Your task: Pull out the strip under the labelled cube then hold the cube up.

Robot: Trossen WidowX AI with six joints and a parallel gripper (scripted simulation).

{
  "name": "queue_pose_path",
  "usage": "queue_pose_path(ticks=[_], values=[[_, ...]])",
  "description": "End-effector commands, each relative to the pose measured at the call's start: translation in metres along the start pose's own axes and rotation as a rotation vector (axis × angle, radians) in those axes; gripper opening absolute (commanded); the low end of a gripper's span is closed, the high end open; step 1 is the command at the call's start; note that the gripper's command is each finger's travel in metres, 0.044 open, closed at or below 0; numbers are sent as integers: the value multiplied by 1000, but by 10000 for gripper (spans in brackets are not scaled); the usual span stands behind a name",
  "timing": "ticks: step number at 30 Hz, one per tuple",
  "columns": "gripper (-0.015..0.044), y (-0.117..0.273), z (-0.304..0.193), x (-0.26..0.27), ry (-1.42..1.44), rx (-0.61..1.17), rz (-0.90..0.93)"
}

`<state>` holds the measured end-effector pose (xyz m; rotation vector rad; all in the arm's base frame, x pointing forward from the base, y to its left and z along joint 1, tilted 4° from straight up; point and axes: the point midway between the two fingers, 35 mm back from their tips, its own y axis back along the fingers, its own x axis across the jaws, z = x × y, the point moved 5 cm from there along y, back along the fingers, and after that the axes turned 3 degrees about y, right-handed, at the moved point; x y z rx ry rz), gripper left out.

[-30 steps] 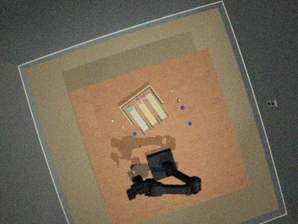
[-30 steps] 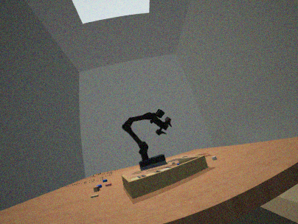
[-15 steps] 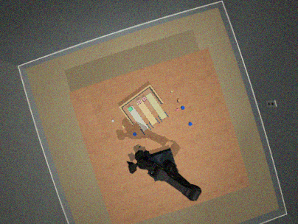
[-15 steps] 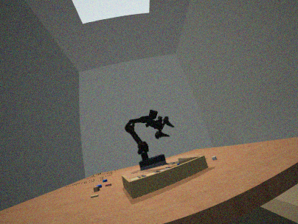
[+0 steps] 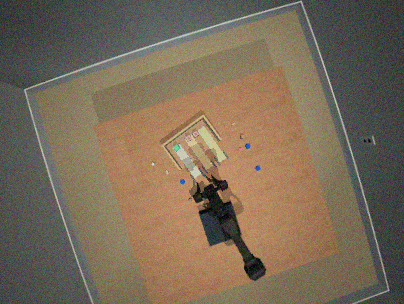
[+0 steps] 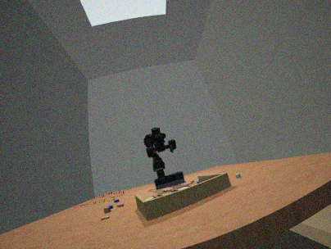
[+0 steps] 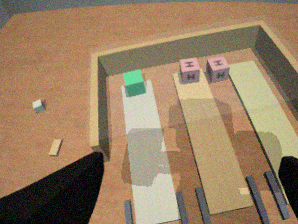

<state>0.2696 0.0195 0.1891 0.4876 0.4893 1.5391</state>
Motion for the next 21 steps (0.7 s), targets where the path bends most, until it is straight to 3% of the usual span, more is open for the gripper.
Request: queue_pose_path(ticks=[1,17,21], values=[[400,-2,-5,-21,65,-11,-100],[400,-2,-5,-21,65,-11,-100],[295,-16,0,-26,72,104,-99]])
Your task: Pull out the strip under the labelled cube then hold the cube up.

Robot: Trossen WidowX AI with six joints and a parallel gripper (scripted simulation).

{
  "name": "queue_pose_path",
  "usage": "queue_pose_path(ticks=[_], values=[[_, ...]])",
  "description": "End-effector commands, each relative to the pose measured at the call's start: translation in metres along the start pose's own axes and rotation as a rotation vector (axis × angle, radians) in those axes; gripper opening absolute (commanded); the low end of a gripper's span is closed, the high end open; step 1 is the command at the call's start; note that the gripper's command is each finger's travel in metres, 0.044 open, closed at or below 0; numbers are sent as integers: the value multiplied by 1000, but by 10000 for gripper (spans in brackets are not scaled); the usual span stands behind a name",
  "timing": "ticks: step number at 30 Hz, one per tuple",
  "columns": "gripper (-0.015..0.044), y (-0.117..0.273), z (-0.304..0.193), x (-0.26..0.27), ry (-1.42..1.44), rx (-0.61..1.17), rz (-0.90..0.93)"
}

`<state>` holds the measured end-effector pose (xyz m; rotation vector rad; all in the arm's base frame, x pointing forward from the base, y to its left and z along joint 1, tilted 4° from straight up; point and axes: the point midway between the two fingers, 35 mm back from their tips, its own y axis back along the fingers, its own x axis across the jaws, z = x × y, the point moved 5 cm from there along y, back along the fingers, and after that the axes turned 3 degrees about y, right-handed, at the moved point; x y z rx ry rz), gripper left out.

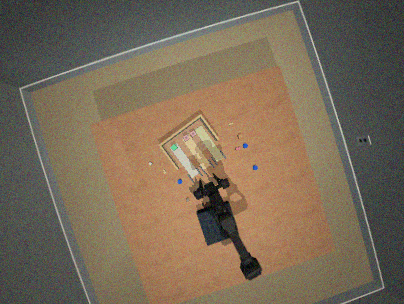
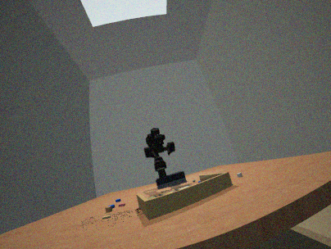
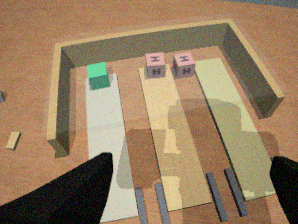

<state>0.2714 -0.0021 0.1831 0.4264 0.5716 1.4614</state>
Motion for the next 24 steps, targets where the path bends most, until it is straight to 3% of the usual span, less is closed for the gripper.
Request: queue_pose_path(ticks=[1,11,18,24], values=[[269,-18,6,-5,17,128,3],[6,-85,10,-13,122,577,60],[0,-132,0,-18,200,860,133],[0,-140,-2,-20,210,902,146]])
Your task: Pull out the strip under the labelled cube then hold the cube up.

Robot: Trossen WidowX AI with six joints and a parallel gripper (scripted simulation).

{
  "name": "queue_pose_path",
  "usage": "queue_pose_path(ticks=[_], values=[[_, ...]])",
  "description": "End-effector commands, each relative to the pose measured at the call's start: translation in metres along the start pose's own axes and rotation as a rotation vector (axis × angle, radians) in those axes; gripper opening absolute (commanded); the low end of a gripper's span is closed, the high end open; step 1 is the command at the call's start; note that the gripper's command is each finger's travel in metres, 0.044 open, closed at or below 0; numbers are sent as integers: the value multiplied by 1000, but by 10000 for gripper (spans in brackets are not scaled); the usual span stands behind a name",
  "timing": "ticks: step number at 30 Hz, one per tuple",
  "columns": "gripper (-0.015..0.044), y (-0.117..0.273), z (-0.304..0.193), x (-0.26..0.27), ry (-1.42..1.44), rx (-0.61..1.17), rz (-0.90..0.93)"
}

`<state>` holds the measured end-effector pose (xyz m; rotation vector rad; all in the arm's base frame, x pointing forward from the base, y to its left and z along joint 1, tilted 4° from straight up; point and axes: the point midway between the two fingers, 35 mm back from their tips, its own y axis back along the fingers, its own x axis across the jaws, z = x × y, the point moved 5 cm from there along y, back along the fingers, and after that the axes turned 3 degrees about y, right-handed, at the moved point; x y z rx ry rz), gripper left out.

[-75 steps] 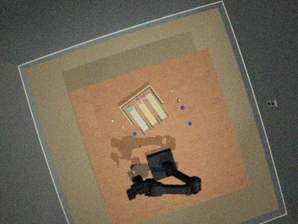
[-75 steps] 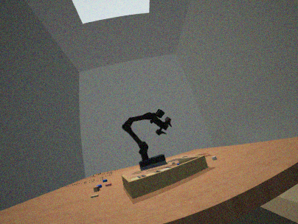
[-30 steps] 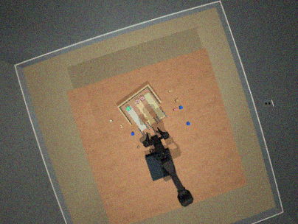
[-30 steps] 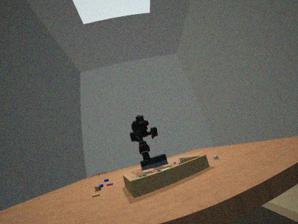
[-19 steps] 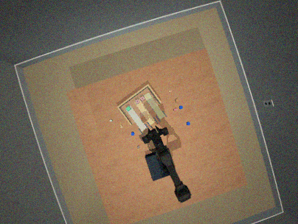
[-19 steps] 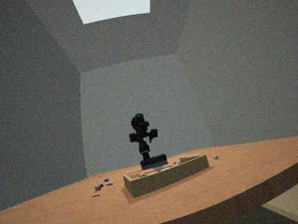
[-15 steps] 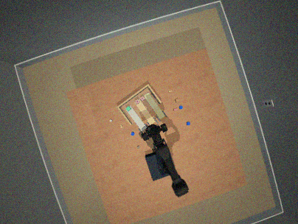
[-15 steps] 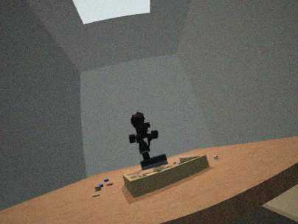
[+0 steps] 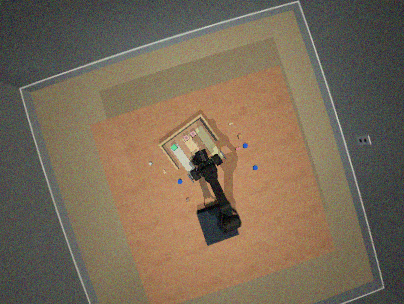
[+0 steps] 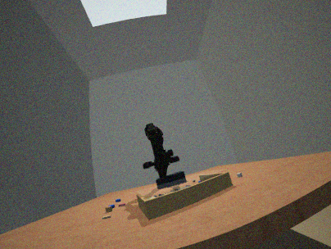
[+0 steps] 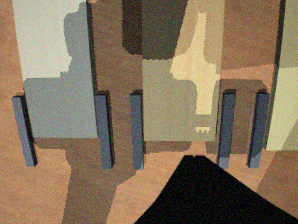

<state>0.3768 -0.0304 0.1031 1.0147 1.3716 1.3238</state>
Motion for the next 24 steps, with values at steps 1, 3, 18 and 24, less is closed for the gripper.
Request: queue_pose_path(ticks=[1,3,18,24], values=[[0,-3,4,-2,14,26,13],[0,-4,4,-3,14,26,13],[0,-29,5,-2,14,26,13],[0,-38,5,-2,14,26,13]])
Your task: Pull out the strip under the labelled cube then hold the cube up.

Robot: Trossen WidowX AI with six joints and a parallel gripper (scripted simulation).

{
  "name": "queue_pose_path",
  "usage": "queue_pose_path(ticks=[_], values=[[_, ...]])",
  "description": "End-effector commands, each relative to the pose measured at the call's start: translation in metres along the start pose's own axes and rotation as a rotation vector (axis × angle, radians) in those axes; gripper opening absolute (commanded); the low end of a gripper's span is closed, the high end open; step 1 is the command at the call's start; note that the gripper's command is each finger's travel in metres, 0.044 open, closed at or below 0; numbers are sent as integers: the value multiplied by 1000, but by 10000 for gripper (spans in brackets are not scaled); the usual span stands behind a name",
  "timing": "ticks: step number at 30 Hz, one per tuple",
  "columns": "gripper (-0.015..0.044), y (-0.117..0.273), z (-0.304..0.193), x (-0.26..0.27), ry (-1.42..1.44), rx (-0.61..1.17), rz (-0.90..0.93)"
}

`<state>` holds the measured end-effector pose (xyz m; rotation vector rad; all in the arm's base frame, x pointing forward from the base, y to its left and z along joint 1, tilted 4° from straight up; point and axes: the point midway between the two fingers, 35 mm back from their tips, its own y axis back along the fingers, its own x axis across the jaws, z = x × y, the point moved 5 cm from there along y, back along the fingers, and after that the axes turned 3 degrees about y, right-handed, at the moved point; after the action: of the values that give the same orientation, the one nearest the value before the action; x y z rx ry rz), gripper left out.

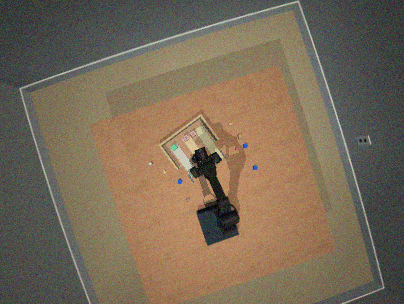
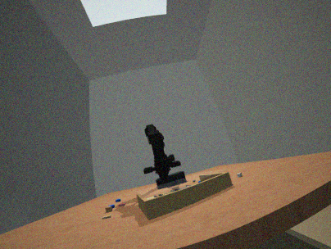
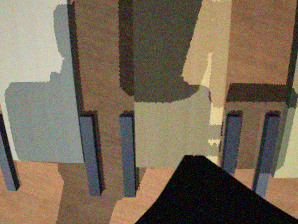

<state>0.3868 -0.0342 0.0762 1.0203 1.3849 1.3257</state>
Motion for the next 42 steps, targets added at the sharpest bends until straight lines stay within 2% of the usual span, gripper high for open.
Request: queue_pose_path(ticks=[1,21,42], values=[[0,-13,-3,1,6,16,10],[0,-45,-2,3,6,16,10],[0,-46,-2,3,6,16,10]])
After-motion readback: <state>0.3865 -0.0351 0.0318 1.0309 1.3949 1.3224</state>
